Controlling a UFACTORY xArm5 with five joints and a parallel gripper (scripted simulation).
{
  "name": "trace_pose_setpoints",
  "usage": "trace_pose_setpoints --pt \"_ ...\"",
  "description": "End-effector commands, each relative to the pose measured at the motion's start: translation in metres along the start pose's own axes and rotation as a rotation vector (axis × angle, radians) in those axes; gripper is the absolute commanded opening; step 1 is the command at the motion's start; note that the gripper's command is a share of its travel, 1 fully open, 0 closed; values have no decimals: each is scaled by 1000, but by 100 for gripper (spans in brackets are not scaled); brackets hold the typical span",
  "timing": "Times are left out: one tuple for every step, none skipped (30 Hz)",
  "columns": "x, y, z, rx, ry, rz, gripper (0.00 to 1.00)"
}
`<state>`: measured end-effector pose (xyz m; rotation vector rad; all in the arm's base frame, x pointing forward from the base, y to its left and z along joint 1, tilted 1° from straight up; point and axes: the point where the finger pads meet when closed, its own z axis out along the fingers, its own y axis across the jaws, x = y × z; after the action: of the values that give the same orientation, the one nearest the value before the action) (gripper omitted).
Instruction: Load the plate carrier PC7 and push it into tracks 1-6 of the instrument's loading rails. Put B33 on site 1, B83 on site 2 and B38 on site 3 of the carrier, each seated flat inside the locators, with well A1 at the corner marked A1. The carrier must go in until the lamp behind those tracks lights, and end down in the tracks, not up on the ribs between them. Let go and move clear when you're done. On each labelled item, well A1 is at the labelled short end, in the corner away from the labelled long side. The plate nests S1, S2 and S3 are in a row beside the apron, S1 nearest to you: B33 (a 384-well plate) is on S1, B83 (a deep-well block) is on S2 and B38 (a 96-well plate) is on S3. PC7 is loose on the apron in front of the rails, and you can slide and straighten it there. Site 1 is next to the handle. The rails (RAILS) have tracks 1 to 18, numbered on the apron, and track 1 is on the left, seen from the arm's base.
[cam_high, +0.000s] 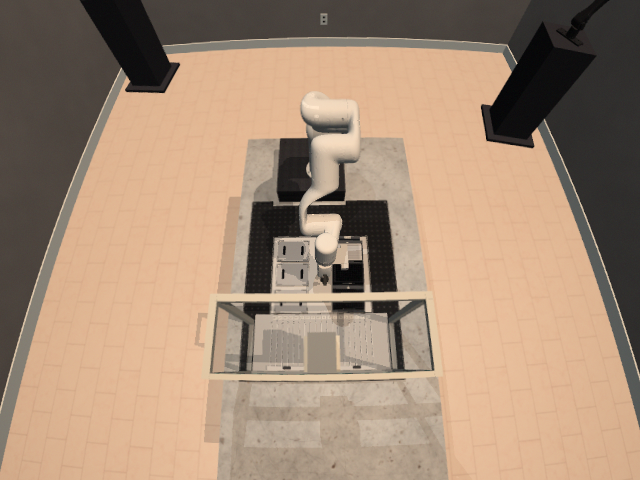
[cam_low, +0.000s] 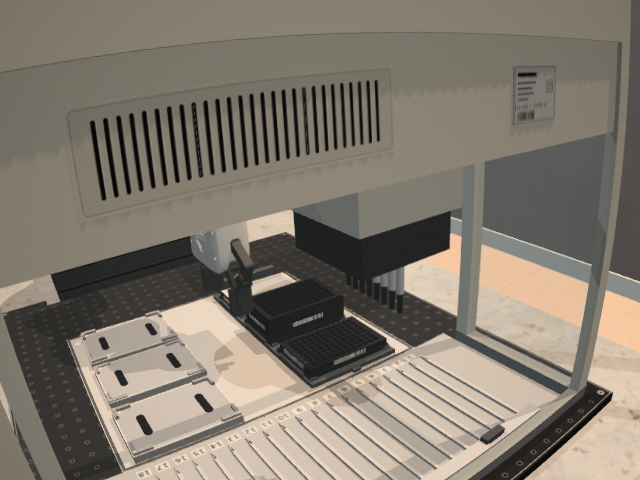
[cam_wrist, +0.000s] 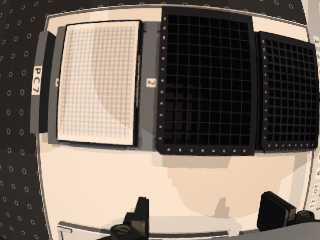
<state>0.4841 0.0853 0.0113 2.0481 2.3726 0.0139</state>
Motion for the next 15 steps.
trace_pose_setpoints --pt "0 2 0 -5 17 0 100" --pt "0 2 2 -5 17 0 100" --pt "0 2 4 -5 17 0 100" --pt "0 2 5 -5 17 0 100" --pt "0 2 7 -5 17 0 100" --pt "0 2 9 -5 17 0 100" --pt "0 2 10 -5 17 0 100" --pt "0 2 12 -5 17 0 100" --pt "0 2 14 -5 17 0 100" --pt "0 2 15 -5 17 0 100" --pt "0 2 17 -5 17 0 100" --pt "0 2 19 -5 17 0 100" --pt "0 2 20 -5 17 0 100" --pt "0 2 22 -5 17 0 100" --pt "0 2 24 -5 17 0 100"
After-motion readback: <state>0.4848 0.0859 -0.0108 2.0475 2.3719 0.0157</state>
